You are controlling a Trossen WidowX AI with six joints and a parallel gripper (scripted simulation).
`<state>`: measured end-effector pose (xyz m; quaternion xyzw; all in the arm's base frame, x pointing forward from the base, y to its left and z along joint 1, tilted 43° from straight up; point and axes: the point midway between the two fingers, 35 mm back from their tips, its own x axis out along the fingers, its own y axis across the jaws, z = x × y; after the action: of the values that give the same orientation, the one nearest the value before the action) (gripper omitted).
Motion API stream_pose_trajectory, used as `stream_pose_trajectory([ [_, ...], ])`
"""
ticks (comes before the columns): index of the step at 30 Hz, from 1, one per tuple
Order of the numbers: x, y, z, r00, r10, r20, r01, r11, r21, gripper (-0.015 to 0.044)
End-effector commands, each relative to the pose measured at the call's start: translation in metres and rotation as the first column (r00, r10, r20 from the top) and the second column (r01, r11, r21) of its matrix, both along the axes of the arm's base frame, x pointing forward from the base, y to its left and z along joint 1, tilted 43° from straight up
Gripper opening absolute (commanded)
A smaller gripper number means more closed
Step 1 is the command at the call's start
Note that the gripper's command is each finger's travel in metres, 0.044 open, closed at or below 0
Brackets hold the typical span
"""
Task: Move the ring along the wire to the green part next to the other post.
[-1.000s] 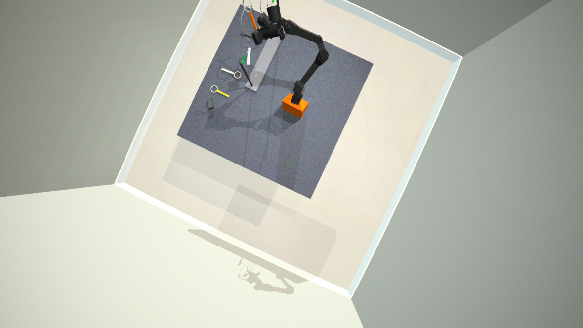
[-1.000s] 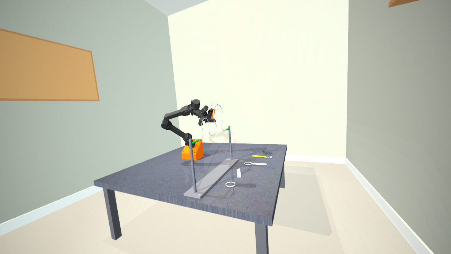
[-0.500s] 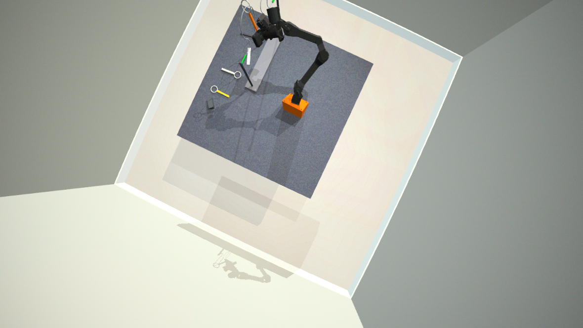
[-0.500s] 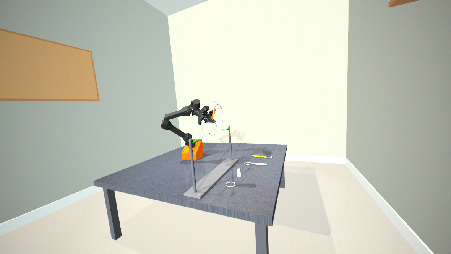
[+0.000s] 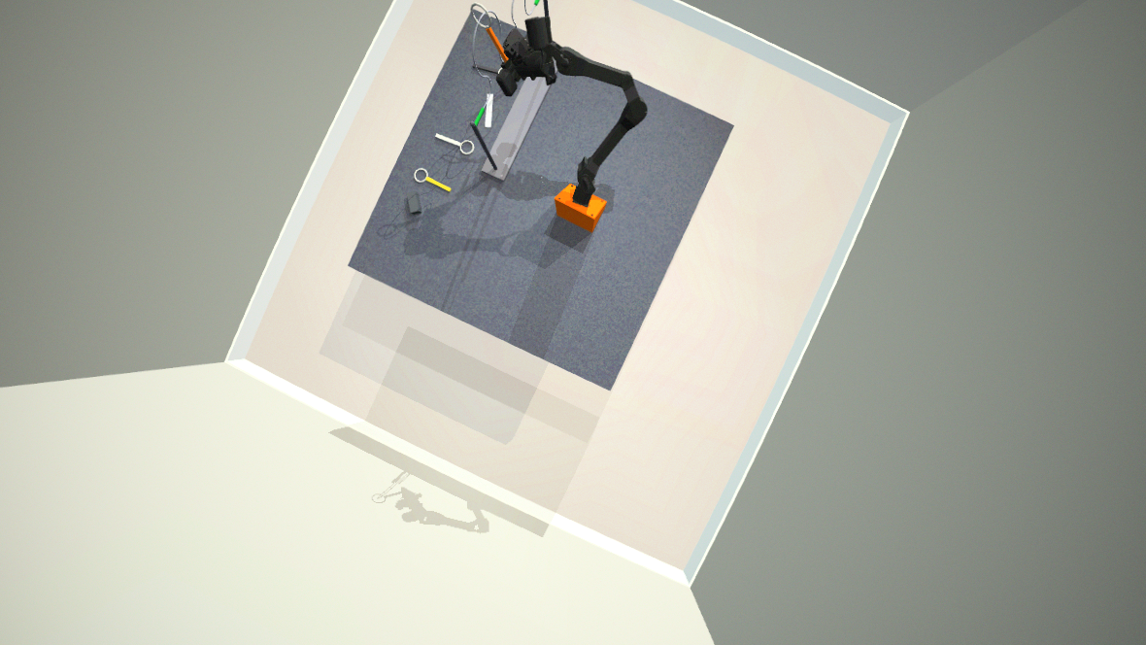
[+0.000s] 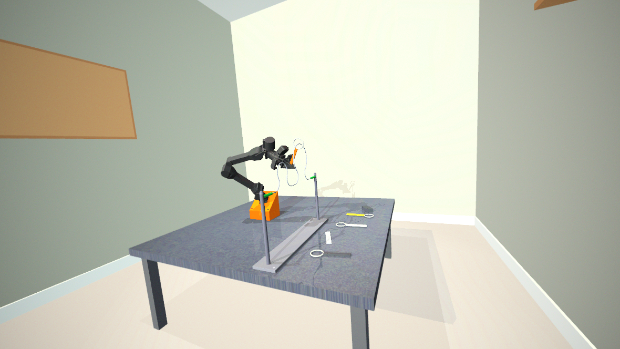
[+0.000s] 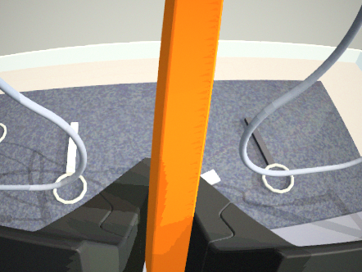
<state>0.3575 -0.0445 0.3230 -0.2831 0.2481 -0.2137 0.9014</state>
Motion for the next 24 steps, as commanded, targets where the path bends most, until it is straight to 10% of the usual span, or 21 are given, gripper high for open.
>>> stream_pose_trajectory([
  [1,-0.001,-0.0022,-0.0005,1.0,-0.002,-0.016,0.001,0.998,-0.064,-0.015],
  [24,-0.0022,-0.0097,0.0071,0.998,-0.008,-0.066,-0.015,0.94,-0.34,-0.015],
])
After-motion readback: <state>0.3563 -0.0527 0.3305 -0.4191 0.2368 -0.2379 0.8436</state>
